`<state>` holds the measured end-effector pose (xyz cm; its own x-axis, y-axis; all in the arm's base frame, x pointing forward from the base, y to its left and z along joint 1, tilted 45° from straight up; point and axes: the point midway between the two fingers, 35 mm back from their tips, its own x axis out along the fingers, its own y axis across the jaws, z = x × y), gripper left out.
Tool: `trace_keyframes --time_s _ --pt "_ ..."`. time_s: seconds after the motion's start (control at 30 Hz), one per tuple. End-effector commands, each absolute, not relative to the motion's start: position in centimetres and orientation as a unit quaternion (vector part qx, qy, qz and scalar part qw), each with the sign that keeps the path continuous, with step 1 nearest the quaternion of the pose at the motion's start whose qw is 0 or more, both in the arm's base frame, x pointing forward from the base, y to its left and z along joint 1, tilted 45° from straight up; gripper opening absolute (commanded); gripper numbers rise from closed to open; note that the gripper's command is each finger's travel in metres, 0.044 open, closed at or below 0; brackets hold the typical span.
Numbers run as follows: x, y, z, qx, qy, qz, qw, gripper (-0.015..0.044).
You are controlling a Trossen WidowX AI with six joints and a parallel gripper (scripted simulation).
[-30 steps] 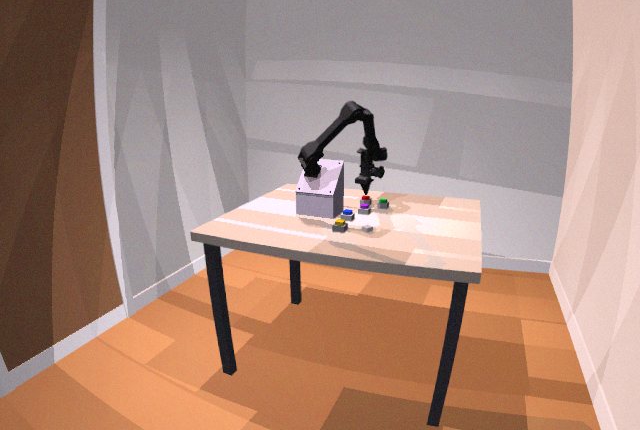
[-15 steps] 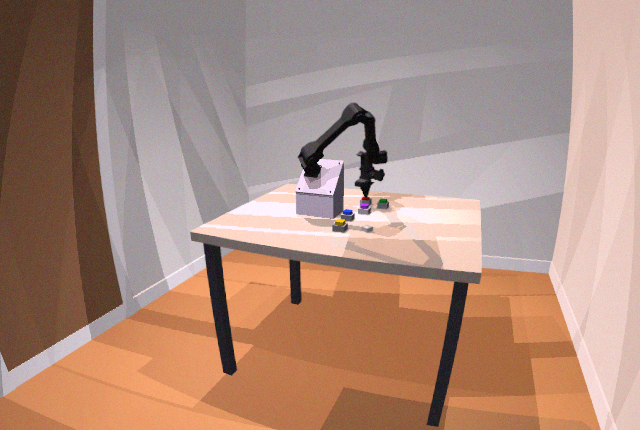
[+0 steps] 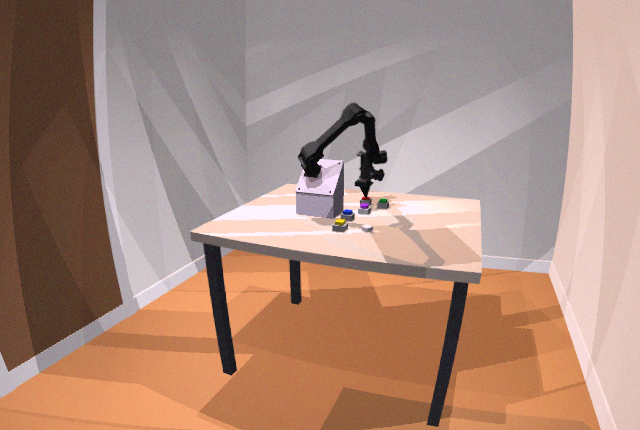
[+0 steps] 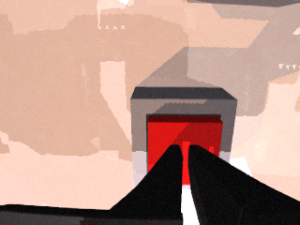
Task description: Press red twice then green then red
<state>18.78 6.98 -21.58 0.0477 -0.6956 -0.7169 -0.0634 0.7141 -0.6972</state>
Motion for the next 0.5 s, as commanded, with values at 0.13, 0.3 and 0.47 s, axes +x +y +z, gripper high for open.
trace_keyframes --time_s 0.13,0.3,0.47 --pt "18.6 9.2 -19.34 -0.293 0.648 -0.238 0.661 0.002" --pt "18.61 9.12 -19.42 -0.293 0.648 -0.238 0.661 0.002" --pt "18.68 8.58 -19.99 -0.293 0.648 -0.238 0.661 0.002"
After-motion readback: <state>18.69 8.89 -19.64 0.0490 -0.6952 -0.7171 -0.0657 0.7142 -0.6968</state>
